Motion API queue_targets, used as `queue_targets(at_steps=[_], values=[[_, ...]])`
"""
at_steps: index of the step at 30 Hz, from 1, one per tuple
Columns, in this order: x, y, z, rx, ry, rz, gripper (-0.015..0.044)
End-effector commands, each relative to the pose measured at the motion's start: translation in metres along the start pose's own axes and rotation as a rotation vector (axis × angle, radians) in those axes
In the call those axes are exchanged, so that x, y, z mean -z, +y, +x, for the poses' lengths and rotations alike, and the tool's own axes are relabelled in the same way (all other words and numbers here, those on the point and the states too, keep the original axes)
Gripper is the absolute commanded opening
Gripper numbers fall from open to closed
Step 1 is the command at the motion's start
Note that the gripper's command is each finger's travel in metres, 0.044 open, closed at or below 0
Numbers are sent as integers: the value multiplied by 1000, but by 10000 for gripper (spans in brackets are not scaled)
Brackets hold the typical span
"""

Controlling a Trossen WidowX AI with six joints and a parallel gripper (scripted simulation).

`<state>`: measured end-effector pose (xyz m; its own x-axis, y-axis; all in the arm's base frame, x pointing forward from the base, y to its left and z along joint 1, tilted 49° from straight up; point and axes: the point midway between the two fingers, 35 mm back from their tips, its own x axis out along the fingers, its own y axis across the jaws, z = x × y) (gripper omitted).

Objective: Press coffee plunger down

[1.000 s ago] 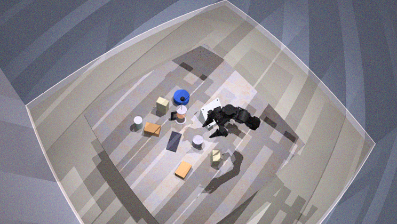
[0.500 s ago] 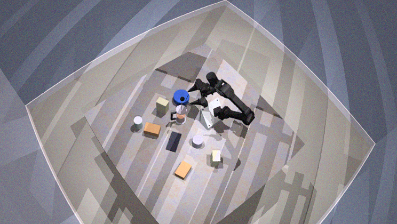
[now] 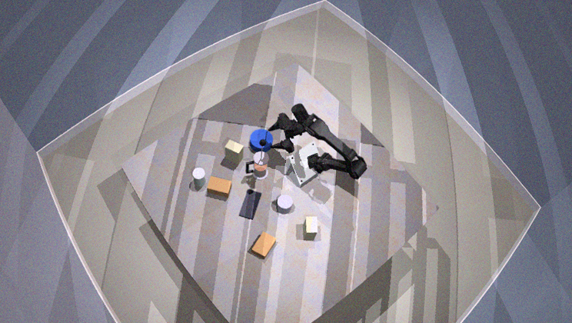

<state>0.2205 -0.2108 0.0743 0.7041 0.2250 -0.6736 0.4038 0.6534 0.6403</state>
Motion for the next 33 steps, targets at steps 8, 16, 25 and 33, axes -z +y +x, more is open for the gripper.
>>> queue_targets(at_steps=[8, 16, 25, 33], values=[[7, 0, 12, 8, -9, -6, 440], [6, 0, 26, 8, -9, -6, 440], [6, 0, 40, 7, -11, -6, 440], [6, 1, 44, 7, -11, -6, 335]])
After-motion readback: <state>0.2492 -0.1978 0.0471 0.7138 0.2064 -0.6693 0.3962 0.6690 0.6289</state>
